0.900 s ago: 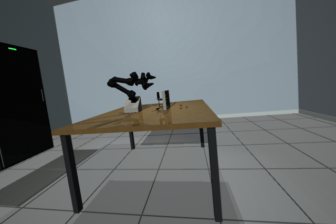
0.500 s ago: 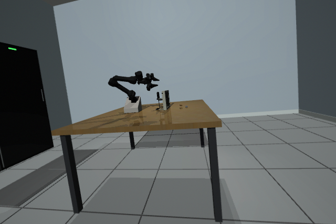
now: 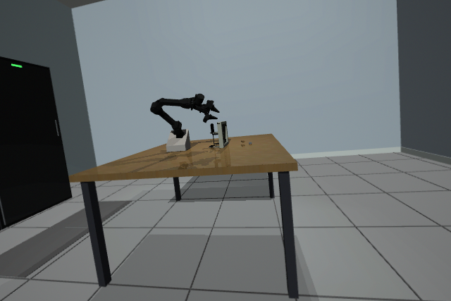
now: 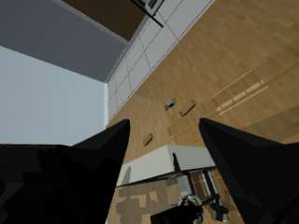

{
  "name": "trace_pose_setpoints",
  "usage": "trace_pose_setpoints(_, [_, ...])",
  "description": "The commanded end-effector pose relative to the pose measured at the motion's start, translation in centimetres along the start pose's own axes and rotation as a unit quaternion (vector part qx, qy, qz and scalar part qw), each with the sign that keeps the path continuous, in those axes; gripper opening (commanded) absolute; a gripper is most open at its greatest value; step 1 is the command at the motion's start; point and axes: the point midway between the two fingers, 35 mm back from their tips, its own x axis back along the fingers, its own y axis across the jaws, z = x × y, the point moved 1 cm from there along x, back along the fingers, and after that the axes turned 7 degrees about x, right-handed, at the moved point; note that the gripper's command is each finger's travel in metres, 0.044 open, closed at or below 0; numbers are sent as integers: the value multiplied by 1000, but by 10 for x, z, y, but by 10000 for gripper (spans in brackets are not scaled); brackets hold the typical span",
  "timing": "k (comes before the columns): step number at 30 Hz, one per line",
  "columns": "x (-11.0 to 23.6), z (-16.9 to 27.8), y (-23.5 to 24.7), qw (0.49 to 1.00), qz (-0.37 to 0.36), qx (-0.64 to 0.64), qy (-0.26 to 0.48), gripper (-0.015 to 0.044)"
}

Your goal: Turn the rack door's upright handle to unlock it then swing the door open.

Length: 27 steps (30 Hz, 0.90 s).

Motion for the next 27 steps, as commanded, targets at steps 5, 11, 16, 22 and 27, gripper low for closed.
trace_pose_setpoints(5, [-17,28,19,995,23,19,100,299])
trace_pose_setpoints(11, [-24,50,29,982,53,35,177,299])
trace_pose_setpoints(16, [-26,67,37,967,83,55,235,299])
trace_pose_setpoints(22, [-25,85,45,943,124,86,295,299])
trace_pose_setpoints(27, [-23,97,50,920,161,119,337,299])
